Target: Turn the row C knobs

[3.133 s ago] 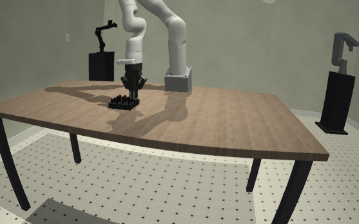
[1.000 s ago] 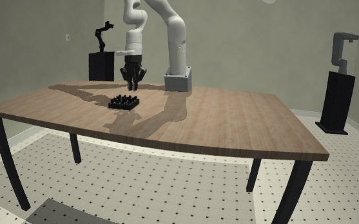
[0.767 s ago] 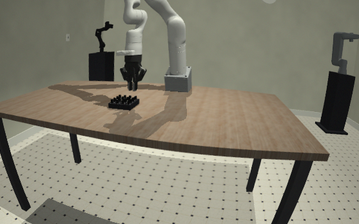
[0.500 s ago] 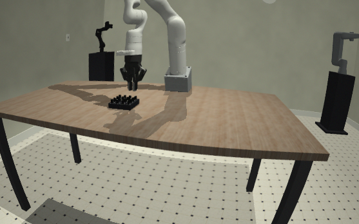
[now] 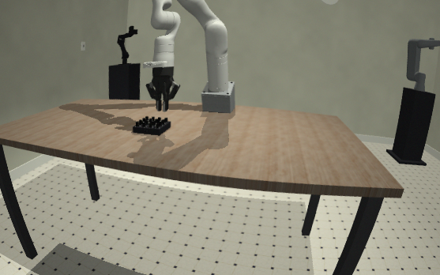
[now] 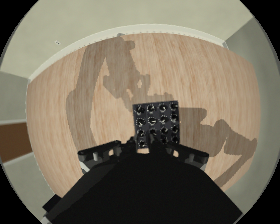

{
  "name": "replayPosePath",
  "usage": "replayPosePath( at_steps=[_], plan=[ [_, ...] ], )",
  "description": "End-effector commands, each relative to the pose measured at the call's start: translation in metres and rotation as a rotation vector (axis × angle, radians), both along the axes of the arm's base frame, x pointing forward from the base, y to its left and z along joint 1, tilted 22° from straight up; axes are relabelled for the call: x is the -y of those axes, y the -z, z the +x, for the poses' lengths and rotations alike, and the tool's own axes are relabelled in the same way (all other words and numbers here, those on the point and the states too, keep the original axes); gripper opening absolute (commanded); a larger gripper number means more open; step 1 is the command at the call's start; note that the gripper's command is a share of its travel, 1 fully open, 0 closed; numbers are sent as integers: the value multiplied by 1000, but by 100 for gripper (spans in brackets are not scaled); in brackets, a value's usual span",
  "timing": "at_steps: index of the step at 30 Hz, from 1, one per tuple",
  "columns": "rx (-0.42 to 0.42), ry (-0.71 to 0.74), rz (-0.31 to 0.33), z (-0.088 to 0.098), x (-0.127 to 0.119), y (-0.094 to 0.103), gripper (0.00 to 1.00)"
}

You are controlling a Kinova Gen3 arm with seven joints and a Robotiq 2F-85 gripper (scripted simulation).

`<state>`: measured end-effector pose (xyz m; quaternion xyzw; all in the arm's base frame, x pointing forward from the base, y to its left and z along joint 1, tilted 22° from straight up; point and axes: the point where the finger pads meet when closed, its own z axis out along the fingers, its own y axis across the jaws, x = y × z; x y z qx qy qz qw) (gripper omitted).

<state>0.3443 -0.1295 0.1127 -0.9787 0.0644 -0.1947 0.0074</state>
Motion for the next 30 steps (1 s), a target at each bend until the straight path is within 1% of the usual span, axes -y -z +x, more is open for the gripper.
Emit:
replayPosePath(
  at_steps=[1,12,14,29,30],
  plan=[
    [-2,-37,-16,1,2,-1,19],
    [-10,-245,-98,-1,4,-2,19],
    [-10,-245,-98,-1,4,-2,19],
    [-14,-670,-271,-3,10,-7,19],
    [-14,-670,-271,-3,10,-7,19]
  ],
)
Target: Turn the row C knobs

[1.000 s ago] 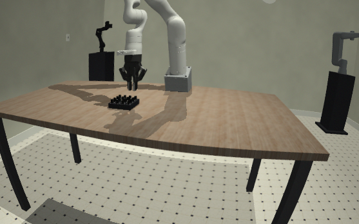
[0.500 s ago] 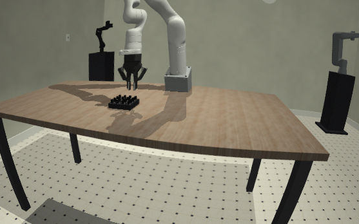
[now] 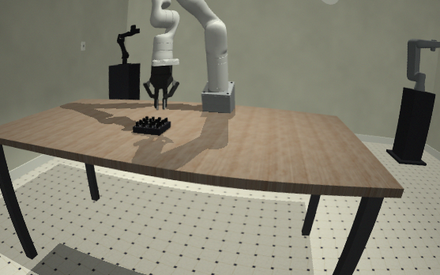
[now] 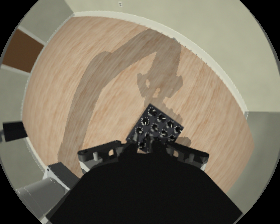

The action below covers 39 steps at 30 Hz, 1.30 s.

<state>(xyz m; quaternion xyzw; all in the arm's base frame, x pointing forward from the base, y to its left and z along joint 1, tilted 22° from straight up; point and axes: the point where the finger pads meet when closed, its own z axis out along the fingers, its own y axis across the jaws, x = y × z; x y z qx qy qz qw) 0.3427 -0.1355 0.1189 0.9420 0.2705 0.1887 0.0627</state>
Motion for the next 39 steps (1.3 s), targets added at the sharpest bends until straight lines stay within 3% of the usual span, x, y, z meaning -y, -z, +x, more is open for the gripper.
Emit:
replayPosePath(
  at_steps=[1,16,30,39],
  plan=[
    [-16,-32,-5,-1,4,0,19],
    [-21,-472,-186,-3,11,-6,19],
    [-20,-739,-304,-3,16,-10,19],
    [-21,-831,-343,-4,18,-12,19]
  ],
)
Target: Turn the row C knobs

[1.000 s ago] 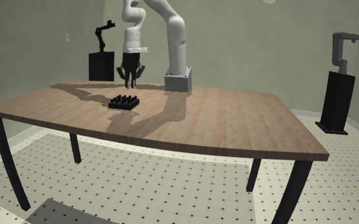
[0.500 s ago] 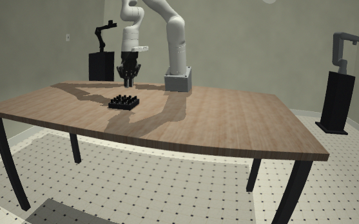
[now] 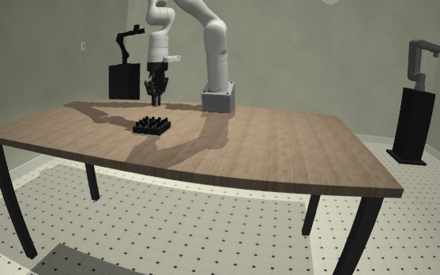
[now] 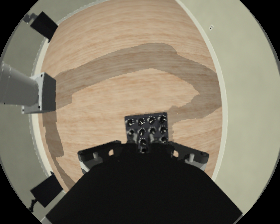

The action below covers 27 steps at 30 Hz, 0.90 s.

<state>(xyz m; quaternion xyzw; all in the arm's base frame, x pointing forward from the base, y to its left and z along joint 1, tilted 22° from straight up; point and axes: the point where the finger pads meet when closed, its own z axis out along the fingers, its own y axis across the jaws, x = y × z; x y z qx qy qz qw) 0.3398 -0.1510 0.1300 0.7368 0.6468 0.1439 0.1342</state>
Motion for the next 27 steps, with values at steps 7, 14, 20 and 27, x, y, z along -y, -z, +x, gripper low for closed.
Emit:
replayPosePath(
  at_steps=[7,14,20,27],
  plan=[
    [-6,-51,-21,-2,3,-1,19],
    [-7,-64,-26,-2,3,-1,19],
    [-7,-66,-27,-2,3,-1,19],
    [-7,-66,-27,-2,3,-1,19]
  ],
)
